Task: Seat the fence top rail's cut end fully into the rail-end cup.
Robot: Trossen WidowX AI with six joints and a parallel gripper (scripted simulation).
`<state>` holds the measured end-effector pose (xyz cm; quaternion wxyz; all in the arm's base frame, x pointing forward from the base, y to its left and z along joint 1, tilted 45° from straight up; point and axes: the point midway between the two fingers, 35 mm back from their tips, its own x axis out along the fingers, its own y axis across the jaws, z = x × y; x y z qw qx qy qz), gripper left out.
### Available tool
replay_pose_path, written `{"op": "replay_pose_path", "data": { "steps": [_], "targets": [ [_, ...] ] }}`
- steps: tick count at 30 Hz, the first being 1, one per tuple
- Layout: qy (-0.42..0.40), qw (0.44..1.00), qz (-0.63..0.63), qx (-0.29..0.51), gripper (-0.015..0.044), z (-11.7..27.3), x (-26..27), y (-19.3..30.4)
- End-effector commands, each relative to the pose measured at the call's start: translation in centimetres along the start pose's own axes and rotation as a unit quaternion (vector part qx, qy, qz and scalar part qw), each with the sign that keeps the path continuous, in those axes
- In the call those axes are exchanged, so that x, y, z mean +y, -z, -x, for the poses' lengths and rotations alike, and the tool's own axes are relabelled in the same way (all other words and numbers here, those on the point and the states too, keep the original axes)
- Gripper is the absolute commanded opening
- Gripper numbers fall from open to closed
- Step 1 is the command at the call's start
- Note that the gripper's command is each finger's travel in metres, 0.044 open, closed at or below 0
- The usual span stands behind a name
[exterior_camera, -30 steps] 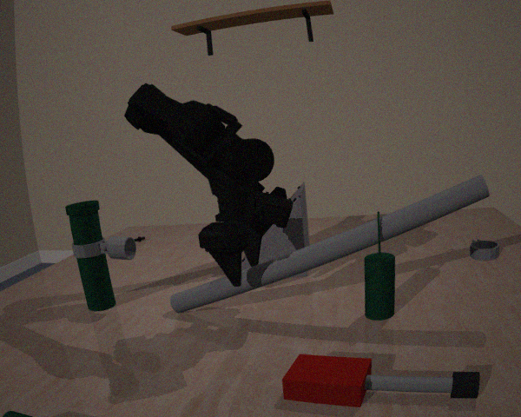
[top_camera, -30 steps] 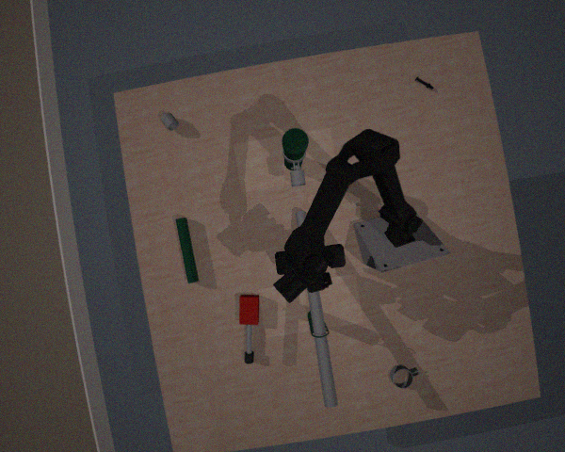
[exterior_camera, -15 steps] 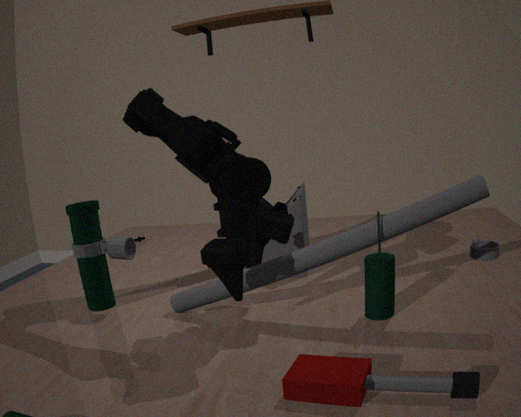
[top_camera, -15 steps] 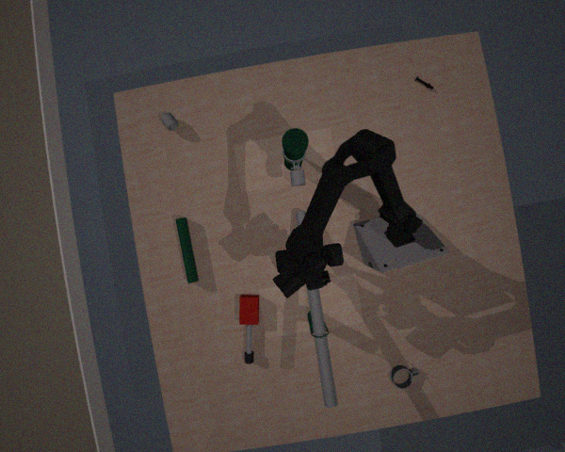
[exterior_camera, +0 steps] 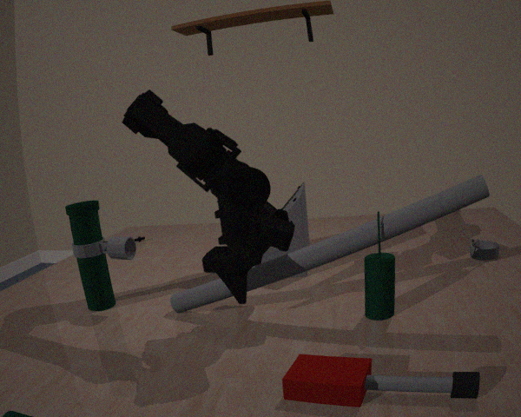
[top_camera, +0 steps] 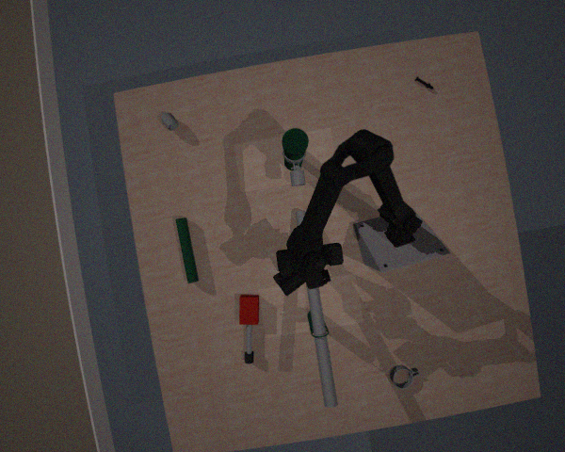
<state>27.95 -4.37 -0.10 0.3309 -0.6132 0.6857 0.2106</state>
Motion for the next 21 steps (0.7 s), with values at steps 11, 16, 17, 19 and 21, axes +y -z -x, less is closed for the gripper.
{"op": "replay_pose_path", "data": {
  "steps": [11, 16, 17, 19, 21],
  "targets": [
    [-0.001, 1.000, 0.003, 0.004, 0.0059, -0.1, 0.0, 0.0],
    [-0.001, 1.000, 0.003, 0.005, 0.0000, 0.5, 0.0, 0.0],
    [-0.002, 1.000, 0.003, 0.007, 0.0000, 0.6, 0.0, 0.1],
    [-0.004, 1.000, 0.002, 0.015, 0.0000, 0.9, 0.0, 0.4],
    [-0.006, 1.000, 0.001, 0.027, 0.0000, 1.3, 0.1, 0.8]
  ]
}}
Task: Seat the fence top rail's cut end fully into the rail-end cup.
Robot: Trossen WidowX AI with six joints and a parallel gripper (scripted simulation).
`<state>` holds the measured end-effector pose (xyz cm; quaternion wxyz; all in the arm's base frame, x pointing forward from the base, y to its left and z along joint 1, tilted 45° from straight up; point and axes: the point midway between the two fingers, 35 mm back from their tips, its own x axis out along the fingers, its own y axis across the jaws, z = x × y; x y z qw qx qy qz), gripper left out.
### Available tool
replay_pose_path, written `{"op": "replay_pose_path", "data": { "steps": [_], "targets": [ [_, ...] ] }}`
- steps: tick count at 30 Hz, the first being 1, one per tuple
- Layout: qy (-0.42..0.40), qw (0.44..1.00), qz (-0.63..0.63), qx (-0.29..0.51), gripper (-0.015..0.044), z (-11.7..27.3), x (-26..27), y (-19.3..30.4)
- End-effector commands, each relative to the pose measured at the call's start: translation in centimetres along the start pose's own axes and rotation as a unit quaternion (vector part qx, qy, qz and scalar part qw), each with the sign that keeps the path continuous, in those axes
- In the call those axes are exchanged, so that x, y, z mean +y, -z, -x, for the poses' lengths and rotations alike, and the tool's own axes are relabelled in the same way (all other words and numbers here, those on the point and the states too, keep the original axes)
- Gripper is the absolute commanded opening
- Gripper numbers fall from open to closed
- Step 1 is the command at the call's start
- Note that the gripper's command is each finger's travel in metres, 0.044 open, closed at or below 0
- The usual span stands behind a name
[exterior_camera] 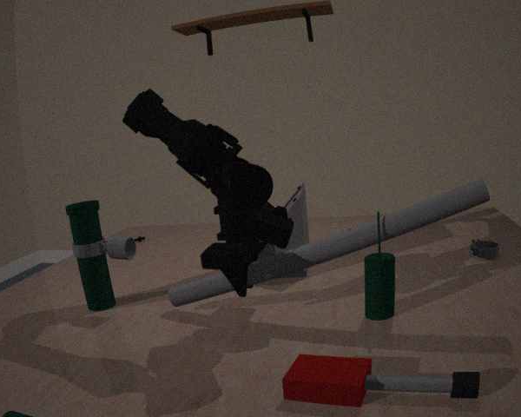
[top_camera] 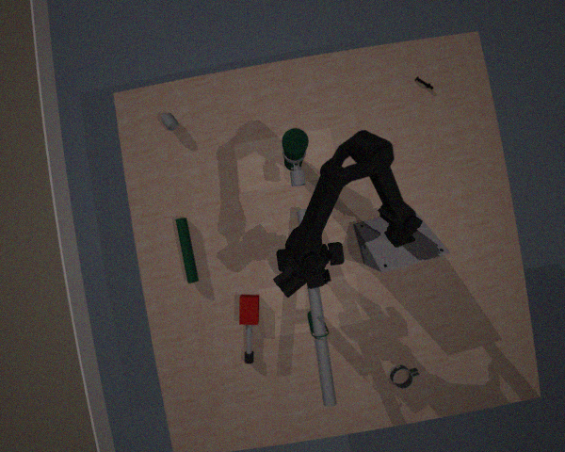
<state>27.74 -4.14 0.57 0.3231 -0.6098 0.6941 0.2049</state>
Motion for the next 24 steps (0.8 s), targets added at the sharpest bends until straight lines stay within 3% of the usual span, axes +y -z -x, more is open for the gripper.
{"op": "replay_pose_path", "data": {
  "steps": [1, 15, 24],
  "targets": [
    [0.000, 1.000, 0.003, 0.024, 0.0000, 1.0, -0.1, 0.7],
    [0.006, 0.992, 0.003, 0.125, 0.0000, 5.4, -0.2, 4.4],
    [0.002, 0.993, 0.003, 0.120, 0.0000, 5.2, -0.1, 4.2]
  ]
}}
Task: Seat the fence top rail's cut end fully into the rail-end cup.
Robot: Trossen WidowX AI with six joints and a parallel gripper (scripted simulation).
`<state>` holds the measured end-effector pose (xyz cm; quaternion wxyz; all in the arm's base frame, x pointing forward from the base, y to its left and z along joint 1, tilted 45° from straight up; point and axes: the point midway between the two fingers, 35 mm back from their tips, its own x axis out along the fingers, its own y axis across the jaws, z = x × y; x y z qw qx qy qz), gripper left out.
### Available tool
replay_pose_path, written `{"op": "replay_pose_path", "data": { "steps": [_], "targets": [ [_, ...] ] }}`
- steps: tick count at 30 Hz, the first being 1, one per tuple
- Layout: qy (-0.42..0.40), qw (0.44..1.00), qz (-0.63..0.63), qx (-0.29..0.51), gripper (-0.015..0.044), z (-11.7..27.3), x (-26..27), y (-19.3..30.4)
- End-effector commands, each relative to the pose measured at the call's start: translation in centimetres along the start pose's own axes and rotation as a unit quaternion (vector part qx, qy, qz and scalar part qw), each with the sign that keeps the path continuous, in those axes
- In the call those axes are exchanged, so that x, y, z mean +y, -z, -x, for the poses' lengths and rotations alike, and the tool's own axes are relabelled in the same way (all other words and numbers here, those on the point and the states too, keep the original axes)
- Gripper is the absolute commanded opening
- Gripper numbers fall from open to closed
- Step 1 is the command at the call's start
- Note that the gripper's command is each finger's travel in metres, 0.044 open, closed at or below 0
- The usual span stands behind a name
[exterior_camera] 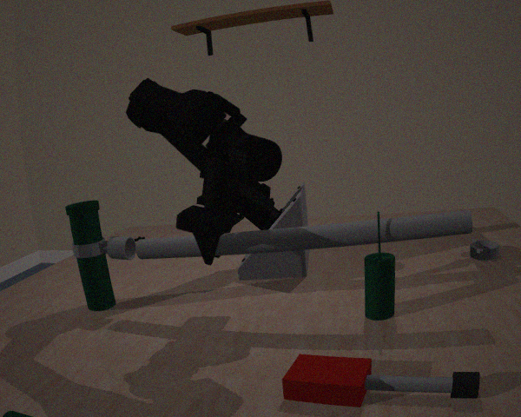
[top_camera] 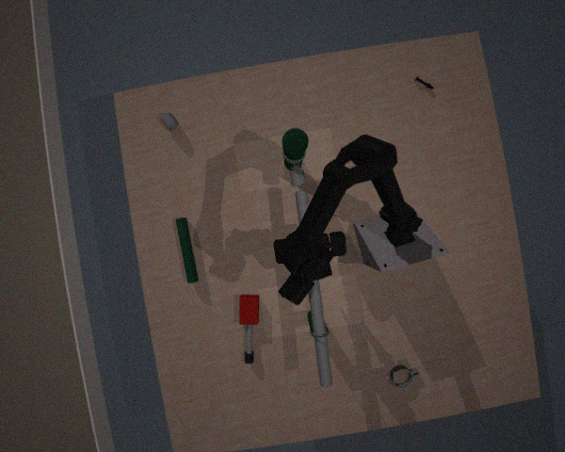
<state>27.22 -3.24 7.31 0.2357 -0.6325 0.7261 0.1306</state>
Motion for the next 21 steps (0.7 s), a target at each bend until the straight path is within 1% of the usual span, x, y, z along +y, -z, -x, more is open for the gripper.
{"op": "replay_pose_path", "data": {
  "steps": [1, 21],
  "targets": [
    [0.000, 1.000, 0.000, -0.001, 0.0000, -0.07, 0.02, -0.05],
    [0.000, 1.000, 0.000, -0.001, 0.0000, 0.24, -0.30, 0.41]
  ]
}}
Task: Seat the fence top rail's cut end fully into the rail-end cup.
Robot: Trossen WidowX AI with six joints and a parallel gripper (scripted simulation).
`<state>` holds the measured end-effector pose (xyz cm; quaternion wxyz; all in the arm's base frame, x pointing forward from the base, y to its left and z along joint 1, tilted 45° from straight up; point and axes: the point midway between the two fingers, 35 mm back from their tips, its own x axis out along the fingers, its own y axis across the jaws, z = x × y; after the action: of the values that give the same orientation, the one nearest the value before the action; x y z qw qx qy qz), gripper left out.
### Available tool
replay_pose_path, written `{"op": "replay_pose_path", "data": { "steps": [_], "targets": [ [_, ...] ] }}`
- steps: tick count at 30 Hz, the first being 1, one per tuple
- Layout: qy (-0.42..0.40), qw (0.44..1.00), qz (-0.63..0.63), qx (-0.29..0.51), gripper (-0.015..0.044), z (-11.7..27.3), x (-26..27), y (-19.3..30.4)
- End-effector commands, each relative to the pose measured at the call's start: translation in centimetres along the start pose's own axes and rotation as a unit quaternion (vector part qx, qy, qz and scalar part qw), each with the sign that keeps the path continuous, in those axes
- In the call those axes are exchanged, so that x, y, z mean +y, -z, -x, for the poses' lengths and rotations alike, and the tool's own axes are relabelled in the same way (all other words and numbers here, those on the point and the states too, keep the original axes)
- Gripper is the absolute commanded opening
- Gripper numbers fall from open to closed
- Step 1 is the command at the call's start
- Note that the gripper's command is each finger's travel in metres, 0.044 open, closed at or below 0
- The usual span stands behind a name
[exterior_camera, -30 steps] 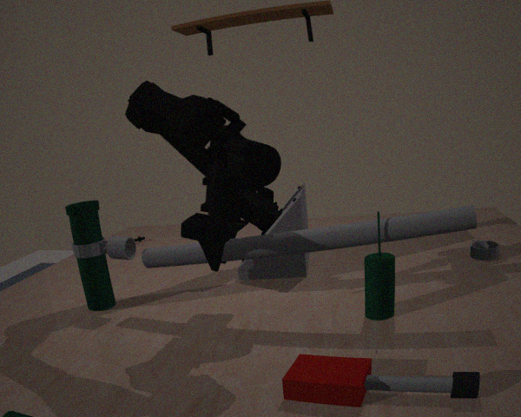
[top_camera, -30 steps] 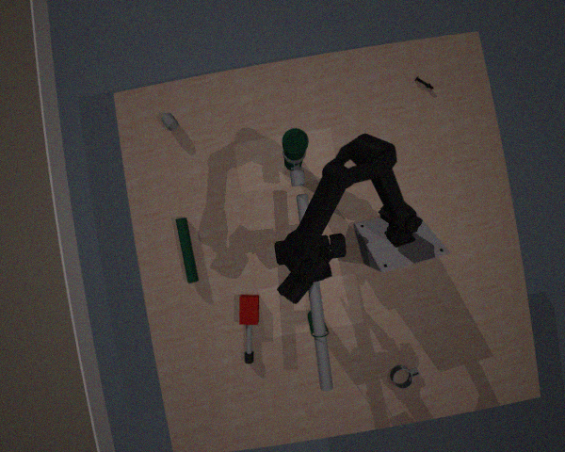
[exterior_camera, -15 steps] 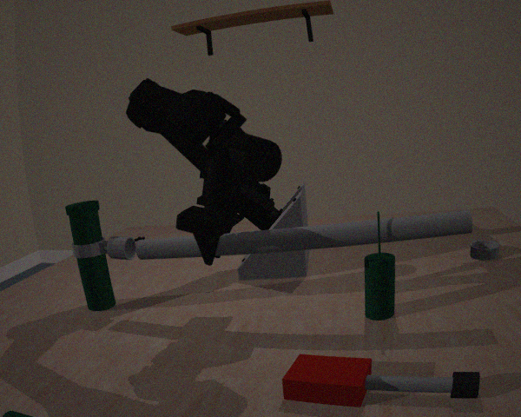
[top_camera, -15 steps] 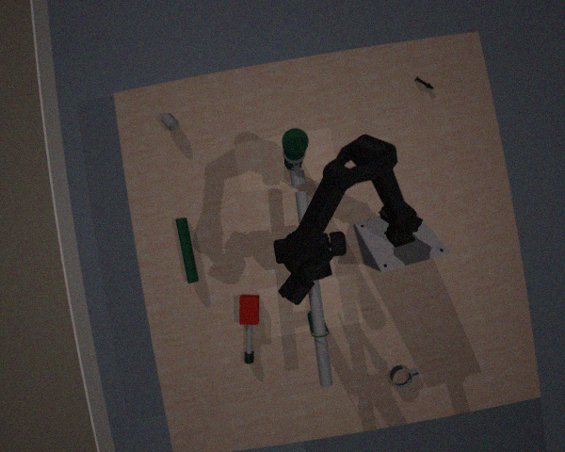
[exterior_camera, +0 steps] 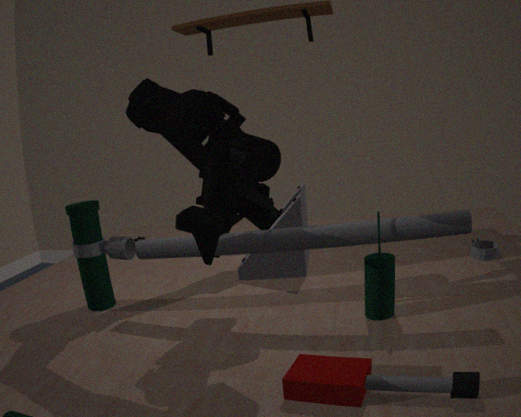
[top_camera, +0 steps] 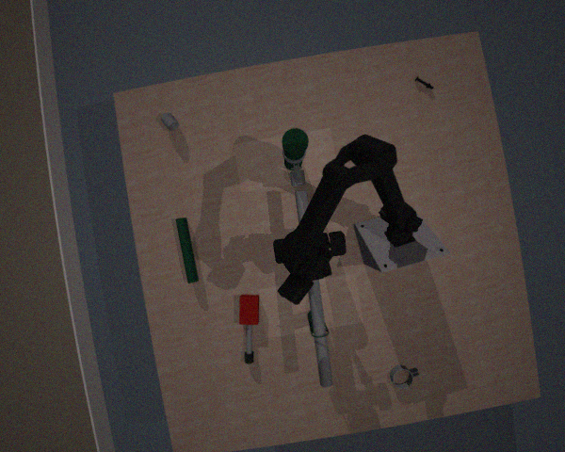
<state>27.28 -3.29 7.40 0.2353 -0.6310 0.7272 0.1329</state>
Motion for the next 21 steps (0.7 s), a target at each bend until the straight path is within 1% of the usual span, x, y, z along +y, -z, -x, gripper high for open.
{"op": "replay_pose_path", "data": {
  "steps": [1, 21],
  "targets": [
    [0.002, 1.000, -0.001, 0.000, 0.0000, 0.3, -0.2, 0.4],
    [-0.001, 1.000, 0.002, 0.001, 0.0000, -0.3, -0.3, 2.0]
  ]
}}
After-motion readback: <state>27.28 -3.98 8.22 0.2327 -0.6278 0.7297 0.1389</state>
